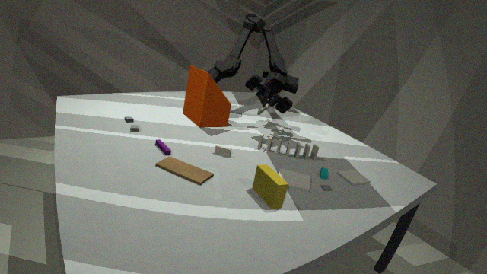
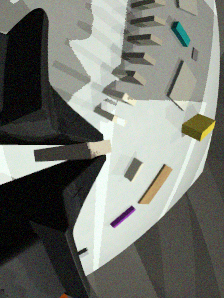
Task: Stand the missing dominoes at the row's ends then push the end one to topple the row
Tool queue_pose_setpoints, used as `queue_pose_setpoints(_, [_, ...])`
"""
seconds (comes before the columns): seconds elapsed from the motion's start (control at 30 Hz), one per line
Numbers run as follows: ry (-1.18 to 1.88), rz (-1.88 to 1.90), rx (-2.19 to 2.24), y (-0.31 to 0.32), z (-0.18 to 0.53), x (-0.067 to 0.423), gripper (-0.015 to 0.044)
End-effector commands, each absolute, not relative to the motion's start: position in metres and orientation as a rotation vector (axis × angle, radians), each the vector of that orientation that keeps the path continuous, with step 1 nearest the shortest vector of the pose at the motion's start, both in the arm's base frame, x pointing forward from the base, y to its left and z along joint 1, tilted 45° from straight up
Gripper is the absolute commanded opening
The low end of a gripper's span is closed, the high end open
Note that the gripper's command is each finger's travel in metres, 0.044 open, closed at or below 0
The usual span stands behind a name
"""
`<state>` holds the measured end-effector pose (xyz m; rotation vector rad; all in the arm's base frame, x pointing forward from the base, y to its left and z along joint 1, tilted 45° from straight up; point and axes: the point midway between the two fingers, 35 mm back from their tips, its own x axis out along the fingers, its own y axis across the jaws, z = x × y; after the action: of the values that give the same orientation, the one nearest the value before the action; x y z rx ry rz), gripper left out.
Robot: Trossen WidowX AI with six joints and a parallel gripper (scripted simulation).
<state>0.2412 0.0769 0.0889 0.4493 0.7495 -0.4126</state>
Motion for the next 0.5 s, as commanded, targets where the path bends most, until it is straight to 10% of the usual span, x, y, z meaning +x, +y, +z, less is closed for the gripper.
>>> queue_pose_setpoints(0.0, [0.652, -0.425, 0.488, 0.078, 0.092, 0.239, 0.0023])
queue_pose_setpoints(0.47, [0.304, -0.405, 0.692, 0.084, 0.116, 0.228, 0.0023])
